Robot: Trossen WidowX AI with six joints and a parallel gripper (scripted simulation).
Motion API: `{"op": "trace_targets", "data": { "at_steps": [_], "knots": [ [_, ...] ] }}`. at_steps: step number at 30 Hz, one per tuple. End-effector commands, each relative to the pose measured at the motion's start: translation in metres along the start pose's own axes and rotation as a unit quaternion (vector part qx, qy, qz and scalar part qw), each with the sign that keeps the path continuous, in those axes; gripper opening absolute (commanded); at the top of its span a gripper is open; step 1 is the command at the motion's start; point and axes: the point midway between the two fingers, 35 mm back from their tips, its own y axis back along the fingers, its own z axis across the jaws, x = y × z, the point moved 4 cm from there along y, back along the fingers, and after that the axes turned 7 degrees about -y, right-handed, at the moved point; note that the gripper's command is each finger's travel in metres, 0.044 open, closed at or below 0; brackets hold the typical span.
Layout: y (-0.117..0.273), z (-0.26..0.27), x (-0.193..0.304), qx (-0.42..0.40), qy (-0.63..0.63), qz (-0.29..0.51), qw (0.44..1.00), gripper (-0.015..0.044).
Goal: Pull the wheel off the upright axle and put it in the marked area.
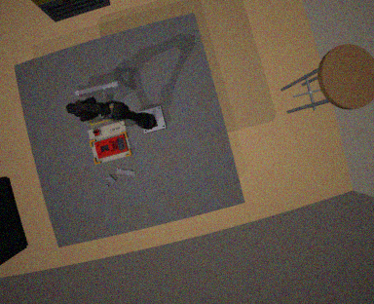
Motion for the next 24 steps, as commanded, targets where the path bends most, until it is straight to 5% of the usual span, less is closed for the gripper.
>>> {"op": "trace_targets", "data": {
  "at_steps": [1,8,13,24],
  "knots": [
    [0.019,0.002,0.0,-0.01,0.001,0.0,1.0,0.03],
    [0.043,-0.04,0.012,-0.008,0.0,-0.001,1.0,0.044],
    [0.063,-0.083,0.025,-0.006,0.001,0.001,1.0,0.044],
    [0.064,-0.085,0.025,-0.006,0.001,0.002,1.0,0.044]
  ]
}}
